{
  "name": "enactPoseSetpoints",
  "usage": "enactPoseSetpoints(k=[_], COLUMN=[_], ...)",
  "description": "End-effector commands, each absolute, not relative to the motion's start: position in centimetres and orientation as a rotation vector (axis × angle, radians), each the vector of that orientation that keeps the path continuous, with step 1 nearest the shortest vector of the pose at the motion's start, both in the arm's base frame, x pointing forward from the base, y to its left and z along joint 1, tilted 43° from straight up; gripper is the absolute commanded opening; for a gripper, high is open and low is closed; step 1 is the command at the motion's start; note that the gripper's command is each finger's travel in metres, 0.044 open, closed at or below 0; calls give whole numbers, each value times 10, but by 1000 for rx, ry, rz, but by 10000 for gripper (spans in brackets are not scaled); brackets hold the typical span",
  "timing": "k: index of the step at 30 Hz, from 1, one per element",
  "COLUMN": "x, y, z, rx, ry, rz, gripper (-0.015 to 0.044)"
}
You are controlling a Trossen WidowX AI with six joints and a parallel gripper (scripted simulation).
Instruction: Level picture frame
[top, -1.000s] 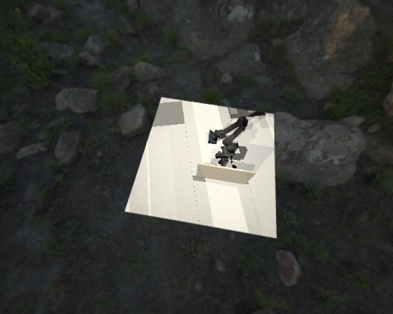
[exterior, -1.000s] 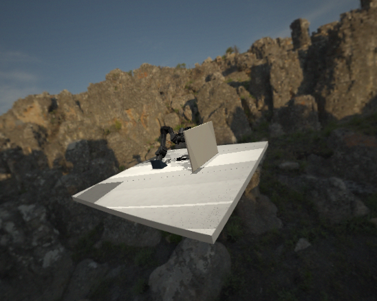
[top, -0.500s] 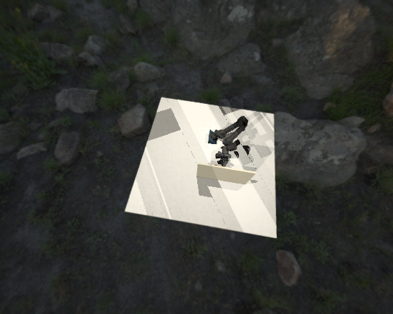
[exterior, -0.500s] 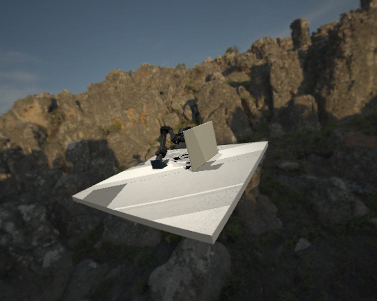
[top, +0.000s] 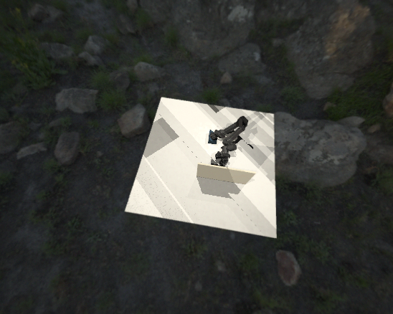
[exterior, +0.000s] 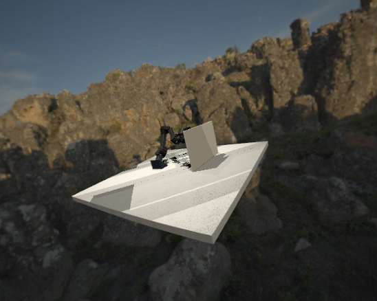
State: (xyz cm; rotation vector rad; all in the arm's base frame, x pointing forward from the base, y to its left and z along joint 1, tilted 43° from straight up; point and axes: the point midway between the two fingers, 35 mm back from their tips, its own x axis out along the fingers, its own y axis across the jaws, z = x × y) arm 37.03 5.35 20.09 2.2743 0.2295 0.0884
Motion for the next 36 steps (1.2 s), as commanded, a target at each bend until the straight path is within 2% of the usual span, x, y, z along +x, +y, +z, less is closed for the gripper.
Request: enactPoseSetpoints(k=[1, 7, 17, 22, 36], x=[370, 370, 370, 365, 273], y=[54, 54, 54, 53, 36], z=[200, 200, 200, 202, 200], rx=[2293, 2322, 2309, 2303, 2176], ry=[231, 234, 233, 232, 221], rz=[88, 85, 85, 85, 91], gripper=[0, 0, 260, 260, 260])
